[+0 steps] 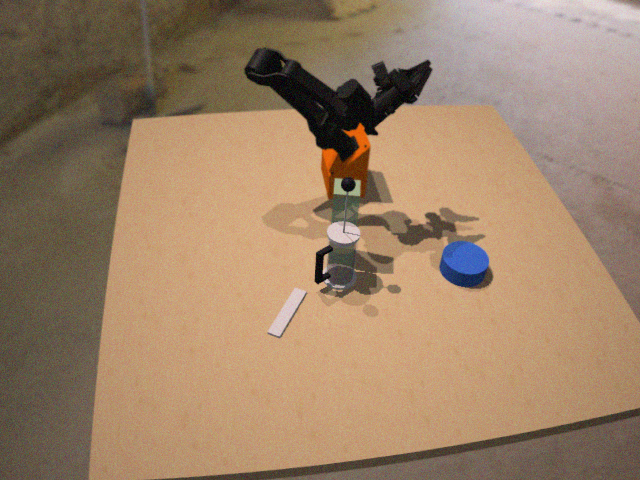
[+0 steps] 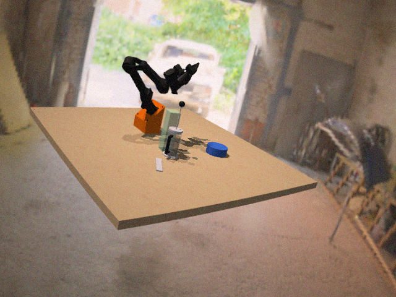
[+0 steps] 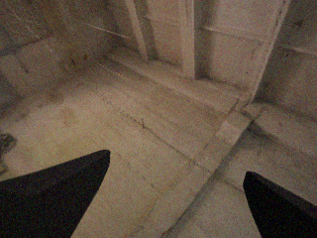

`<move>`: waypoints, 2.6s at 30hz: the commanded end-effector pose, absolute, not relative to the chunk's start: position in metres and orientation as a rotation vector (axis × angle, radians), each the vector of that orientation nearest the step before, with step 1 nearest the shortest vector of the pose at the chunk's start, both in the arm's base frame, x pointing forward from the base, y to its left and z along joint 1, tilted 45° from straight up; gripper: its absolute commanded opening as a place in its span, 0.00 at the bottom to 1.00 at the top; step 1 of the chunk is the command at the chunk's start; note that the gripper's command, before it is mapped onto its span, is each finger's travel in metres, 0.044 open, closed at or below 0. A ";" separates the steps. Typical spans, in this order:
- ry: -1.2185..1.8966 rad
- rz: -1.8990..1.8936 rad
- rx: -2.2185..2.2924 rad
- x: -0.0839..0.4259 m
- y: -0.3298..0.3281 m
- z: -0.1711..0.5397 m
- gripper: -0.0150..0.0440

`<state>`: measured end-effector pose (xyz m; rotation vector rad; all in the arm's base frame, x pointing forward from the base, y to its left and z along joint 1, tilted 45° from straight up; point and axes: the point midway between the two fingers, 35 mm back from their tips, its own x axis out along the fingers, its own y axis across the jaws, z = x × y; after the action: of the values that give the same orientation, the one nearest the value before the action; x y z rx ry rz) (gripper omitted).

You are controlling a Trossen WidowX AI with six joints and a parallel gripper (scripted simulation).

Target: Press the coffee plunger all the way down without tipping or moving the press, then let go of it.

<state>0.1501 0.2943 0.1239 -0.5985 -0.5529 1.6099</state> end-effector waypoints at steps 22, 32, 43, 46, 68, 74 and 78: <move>0.468 0.228 -0.603 0.328 0.205 0.137 1.00; 0.429 -0.444 -0.699 0.312 0.119 0.226 1.00; 0.424 -0.451 -0.697 0.312 0.075 0.184 1.00; 0.425 -0.450 -0.697 0.313 0.075 0.184 1.00; 0.425 -0.449 -0.696 0.341 0.058 0.177 1.00; 0.422 -0.450 -0.697 0.345 0.055 0.176 1.00; 0.422 -0.450 -0.697 0.345 0.055 0.176 0.82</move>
<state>0.3443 0.0554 0.1768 -0.6924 0.4193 -0.4524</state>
